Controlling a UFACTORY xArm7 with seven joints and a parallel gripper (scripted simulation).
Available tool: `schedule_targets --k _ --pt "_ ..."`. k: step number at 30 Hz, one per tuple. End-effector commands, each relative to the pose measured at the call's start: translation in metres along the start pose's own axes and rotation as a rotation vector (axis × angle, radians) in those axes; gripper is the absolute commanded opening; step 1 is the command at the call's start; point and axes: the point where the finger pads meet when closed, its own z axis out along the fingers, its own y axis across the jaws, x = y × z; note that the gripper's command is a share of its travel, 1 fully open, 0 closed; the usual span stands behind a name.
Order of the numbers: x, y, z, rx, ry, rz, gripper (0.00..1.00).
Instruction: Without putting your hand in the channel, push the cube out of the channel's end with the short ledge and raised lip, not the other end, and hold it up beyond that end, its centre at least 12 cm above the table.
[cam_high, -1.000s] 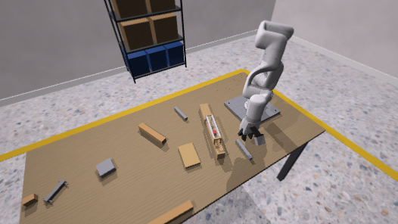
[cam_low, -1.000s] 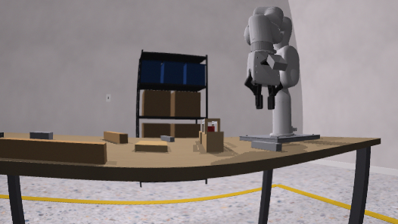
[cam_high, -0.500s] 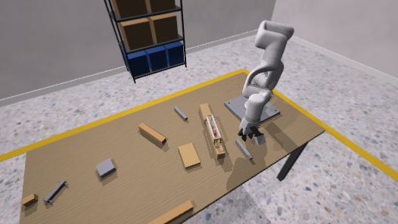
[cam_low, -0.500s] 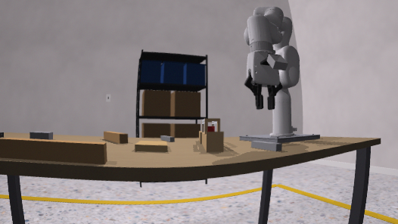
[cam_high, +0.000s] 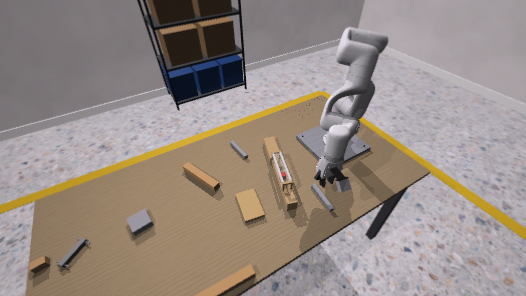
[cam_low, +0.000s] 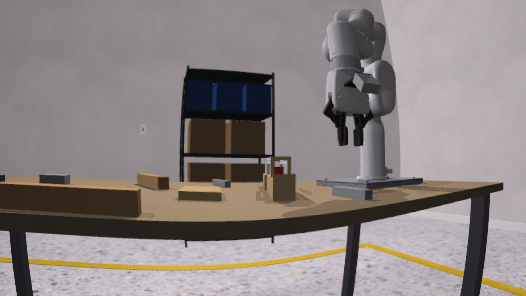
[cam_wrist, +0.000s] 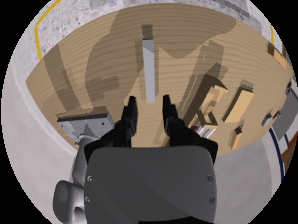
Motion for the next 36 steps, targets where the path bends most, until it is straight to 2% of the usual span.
schedule_targets --k 1,9,11,18,29,36 --pt "0.0 0.001 0.013 -0.002 0.001 0.0 0.38" --pt "0.0 0.001 0.054 -0.002 0.001 0.0 0.38" --pt "0.0 0.001 0.054 -0.002 0.001 0.0 0.38" --pt "0.0 0.0 0.082 -0.002 0.001 0.0 0.38" --pt "0.0 0.0 0.087 -0.002 0.001 0.0 0.38" --pt "0.0 0.0 0.102 -0.002 0.001 0.0 0.38"
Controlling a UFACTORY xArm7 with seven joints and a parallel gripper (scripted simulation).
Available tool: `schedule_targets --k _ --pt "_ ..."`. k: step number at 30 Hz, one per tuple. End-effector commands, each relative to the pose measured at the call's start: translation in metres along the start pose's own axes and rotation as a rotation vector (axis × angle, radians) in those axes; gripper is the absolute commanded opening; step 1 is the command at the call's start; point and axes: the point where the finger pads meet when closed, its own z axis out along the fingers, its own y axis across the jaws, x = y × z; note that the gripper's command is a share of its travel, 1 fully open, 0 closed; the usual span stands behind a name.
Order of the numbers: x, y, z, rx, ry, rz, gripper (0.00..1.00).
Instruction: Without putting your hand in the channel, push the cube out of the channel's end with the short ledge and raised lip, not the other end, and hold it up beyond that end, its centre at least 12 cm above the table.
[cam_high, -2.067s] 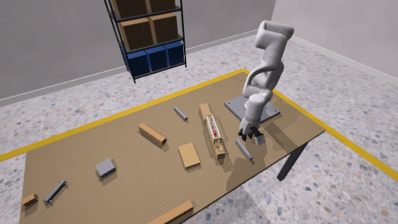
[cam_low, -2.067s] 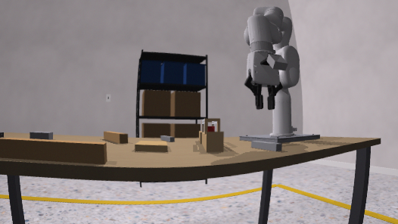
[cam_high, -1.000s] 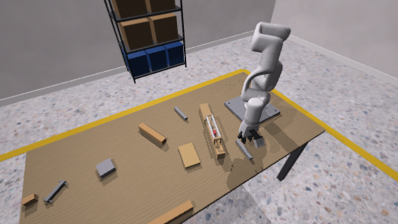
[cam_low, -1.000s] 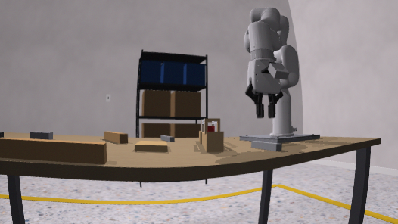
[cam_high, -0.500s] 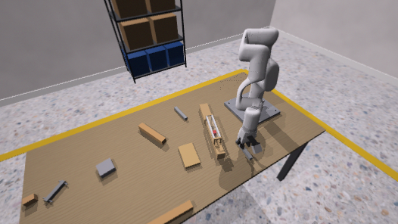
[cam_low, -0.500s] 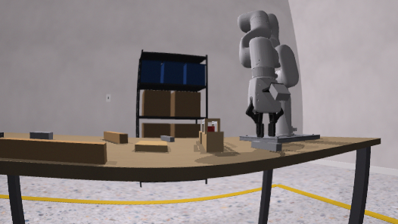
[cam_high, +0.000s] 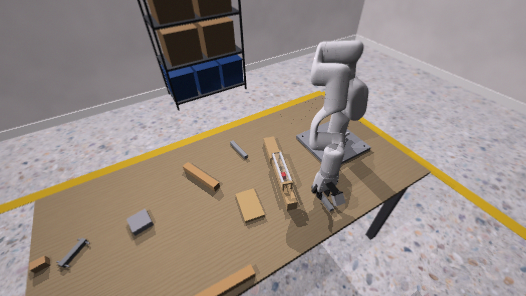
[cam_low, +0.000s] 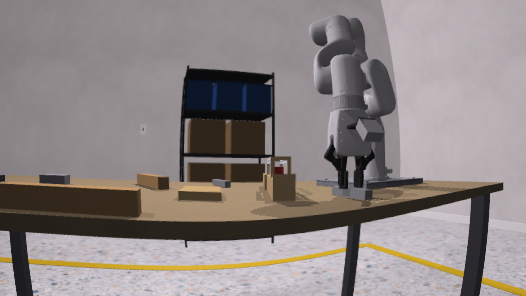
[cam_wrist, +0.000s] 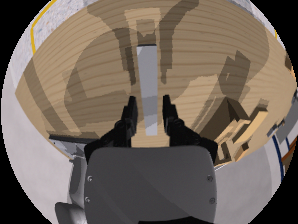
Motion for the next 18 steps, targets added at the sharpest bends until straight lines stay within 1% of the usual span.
schedule_targets --k 1,6,18 --pt "0.001 0.0012 0.0088 -0.004 0.001 0.0 0.38" --pt "0.001 0.0012 0.0156 -0.004 0.001 0.0 0.38" --pt "0.001 0.0012 0.0159 -0.004 0.001 0.0 0.38"
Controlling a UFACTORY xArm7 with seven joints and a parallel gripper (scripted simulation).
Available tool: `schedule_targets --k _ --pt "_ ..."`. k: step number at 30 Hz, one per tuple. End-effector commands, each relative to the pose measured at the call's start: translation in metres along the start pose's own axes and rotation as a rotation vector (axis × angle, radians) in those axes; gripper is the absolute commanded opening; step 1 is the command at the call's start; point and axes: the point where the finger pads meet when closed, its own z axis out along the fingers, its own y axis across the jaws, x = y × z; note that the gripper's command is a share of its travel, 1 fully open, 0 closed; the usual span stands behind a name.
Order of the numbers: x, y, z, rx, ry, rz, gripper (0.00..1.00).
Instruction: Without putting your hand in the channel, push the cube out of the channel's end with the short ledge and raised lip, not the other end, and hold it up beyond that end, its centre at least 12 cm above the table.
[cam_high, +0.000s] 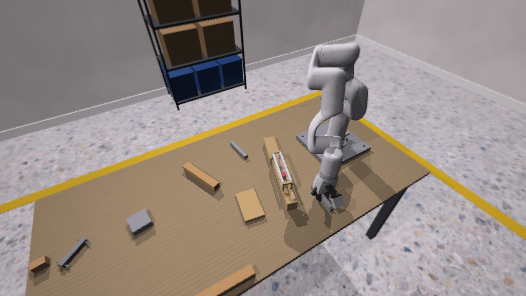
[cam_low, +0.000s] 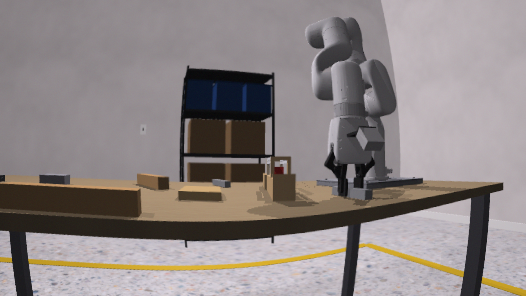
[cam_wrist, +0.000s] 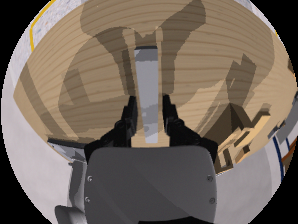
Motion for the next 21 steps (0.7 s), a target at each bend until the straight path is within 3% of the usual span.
schedule_targets --k 1,2,21 --pt "0.0009 0.001 -0.0009 -0.003 0.002 0.0 0.38" --pt "0.0009 0.001 -0.0009 -0.003 0.002 0.0 0.0" --pt "0.0009 0.001 -0.0009 -0.003 0.002 0.0 0.0"
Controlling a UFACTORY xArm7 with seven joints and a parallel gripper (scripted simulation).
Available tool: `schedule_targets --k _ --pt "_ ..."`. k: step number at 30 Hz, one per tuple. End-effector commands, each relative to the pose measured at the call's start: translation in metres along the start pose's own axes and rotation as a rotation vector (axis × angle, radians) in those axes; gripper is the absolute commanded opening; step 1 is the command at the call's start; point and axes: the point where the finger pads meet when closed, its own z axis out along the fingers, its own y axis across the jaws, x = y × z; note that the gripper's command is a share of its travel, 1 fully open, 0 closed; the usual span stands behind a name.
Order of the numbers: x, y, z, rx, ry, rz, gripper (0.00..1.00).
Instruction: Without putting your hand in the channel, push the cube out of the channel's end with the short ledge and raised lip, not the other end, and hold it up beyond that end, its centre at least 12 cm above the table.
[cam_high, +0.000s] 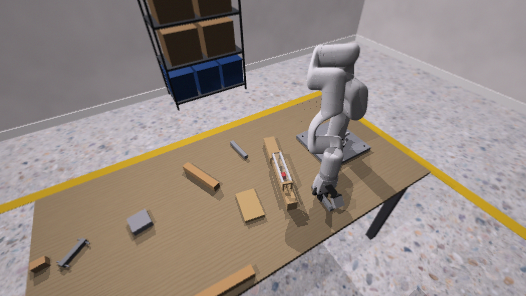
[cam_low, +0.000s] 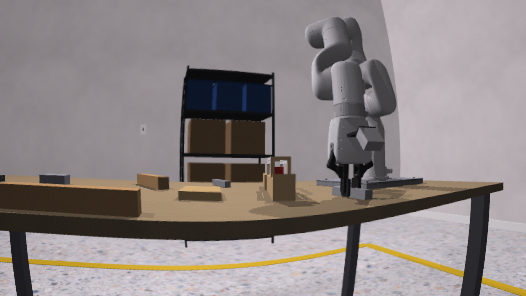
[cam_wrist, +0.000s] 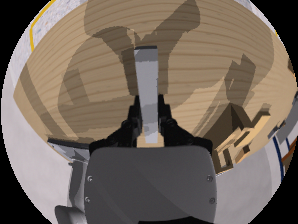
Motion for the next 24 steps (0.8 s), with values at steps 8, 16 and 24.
schedule_targets --k 8,16,24 --pt "0.001 0.001 -0.001 -0.003 0.002 0.0 0.0" --pt "0.001 0.001 -0.001 -0.003 0.002 0.0 0.0" --pt "0.001 0.001 -0.012 -0.003 0.002 0.0 0.0"
